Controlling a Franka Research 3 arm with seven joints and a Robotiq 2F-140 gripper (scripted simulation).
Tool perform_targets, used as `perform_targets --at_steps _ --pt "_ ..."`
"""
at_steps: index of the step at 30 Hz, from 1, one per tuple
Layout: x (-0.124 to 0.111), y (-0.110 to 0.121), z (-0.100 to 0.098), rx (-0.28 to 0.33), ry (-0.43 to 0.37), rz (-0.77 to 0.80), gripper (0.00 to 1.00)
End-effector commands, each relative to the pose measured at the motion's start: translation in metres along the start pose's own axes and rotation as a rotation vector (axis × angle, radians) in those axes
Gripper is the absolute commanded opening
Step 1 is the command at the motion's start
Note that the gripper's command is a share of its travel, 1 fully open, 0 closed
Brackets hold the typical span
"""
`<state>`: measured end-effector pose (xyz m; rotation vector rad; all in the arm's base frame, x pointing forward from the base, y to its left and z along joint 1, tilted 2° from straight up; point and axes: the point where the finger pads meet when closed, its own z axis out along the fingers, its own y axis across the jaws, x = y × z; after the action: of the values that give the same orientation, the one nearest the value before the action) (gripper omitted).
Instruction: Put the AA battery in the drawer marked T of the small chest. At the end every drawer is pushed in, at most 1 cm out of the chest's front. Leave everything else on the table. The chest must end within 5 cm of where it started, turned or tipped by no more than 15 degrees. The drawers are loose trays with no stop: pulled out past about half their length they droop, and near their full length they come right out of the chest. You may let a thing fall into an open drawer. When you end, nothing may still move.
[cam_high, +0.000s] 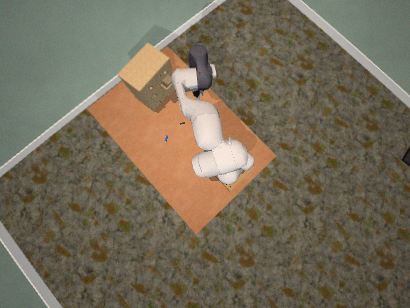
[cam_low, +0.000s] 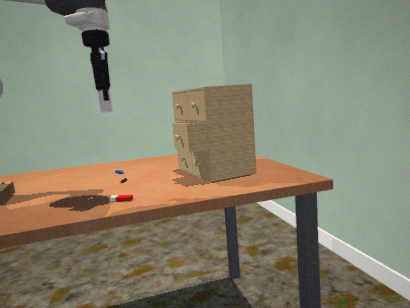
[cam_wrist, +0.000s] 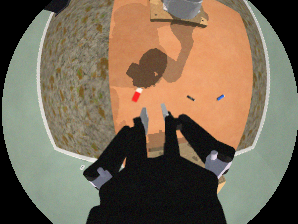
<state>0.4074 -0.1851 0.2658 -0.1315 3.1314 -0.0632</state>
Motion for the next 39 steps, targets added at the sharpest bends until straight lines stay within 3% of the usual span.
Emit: perform_targets --at_steps 1,39 --pt "0.0013 0.0027 0.0 -0.008 0.007 0.036 0.2" --pt "0.0011 0.0045 0.002 -0.007 0.007 0.038 0.2"
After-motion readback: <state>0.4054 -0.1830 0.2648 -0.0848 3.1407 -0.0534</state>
